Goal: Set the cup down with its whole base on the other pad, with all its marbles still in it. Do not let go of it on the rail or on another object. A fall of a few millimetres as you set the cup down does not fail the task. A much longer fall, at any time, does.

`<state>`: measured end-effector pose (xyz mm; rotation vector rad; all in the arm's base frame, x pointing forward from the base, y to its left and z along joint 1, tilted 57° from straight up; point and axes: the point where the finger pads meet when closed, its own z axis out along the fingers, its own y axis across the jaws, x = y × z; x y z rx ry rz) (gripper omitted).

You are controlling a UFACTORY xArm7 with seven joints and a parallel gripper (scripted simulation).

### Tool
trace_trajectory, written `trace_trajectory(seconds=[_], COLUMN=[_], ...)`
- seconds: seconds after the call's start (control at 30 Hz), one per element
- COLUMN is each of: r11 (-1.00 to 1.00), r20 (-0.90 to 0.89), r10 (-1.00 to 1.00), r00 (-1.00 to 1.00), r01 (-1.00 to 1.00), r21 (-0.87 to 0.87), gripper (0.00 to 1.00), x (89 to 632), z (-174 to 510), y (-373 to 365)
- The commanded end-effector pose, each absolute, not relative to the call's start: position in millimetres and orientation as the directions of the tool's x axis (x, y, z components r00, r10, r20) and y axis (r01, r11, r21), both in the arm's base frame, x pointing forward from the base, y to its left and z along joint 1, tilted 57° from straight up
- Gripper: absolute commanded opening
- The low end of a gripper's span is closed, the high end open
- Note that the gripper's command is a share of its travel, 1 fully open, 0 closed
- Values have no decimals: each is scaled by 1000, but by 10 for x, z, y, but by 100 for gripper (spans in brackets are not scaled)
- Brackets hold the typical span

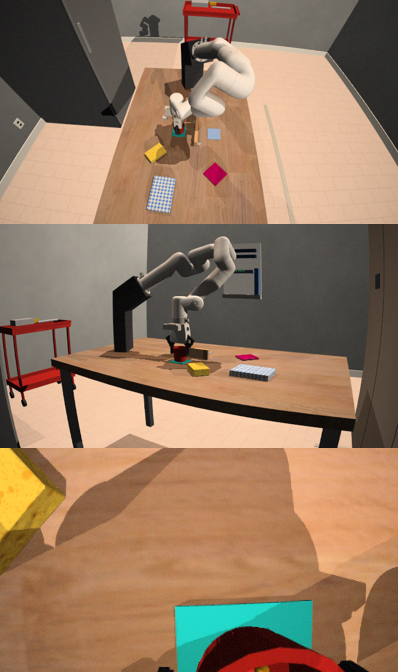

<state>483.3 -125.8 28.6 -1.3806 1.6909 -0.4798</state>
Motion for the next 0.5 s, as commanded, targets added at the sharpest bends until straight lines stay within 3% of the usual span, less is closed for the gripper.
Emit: trace_trajectory(seconds=[0.0,0.47], r11=[309,309], r20=[-380,-380], r10=[-925,-925], r00=[-2,-2], r01=[-586,-586], r21=[-749,-749], gripper=[100,100], x=[4825,4611], z=[291,434], y=[-1273,-1332])
